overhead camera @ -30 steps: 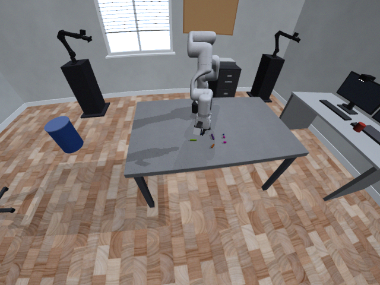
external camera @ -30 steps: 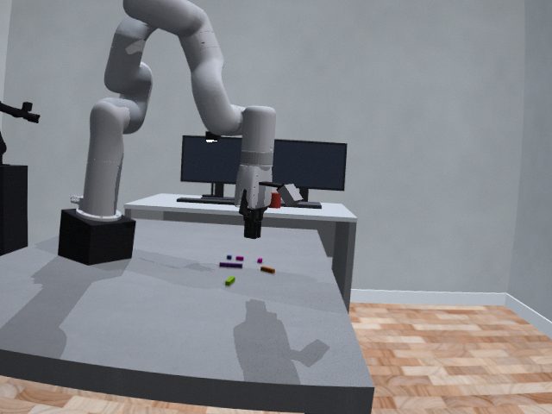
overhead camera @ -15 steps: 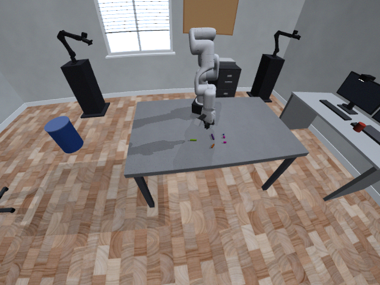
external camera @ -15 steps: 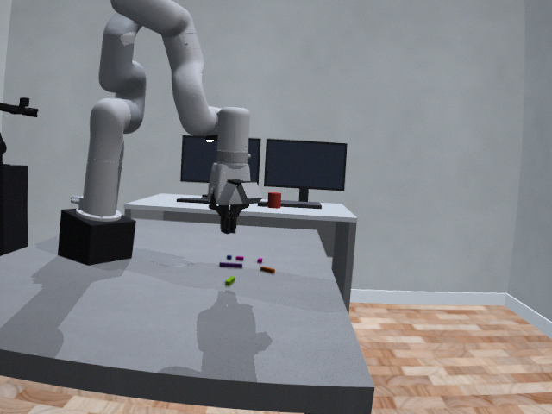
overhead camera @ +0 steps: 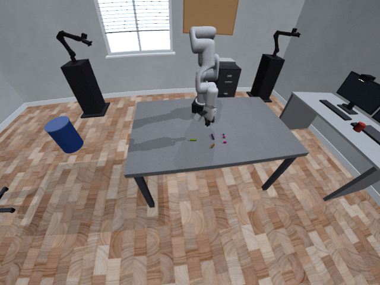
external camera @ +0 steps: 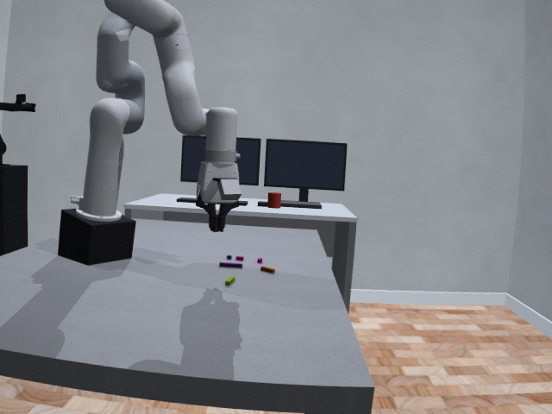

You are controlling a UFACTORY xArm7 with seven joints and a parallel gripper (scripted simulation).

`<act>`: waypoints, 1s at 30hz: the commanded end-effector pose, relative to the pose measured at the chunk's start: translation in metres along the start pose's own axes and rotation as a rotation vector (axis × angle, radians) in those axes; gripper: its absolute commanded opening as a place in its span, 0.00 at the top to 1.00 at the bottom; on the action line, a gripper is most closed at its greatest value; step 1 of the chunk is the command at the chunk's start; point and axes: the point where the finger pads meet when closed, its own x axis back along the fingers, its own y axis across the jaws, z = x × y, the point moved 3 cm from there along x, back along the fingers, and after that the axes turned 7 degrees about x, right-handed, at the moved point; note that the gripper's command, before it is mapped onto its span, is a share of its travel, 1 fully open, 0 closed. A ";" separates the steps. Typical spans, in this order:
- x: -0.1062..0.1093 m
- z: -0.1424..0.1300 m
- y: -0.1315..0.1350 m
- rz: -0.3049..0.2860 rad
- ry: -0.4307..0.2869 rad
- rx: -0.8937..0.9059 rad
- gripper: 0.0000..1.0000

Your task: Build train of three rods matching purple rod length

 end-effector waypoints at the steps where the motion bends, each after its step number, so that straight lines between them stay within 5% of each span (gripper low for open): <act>1: 0.001 0.000 -0.001 -0.001 0.006 -0.002 0.96; 30: -0.037 0.000 -0.001 -0.002 0.006 -0.002 0.96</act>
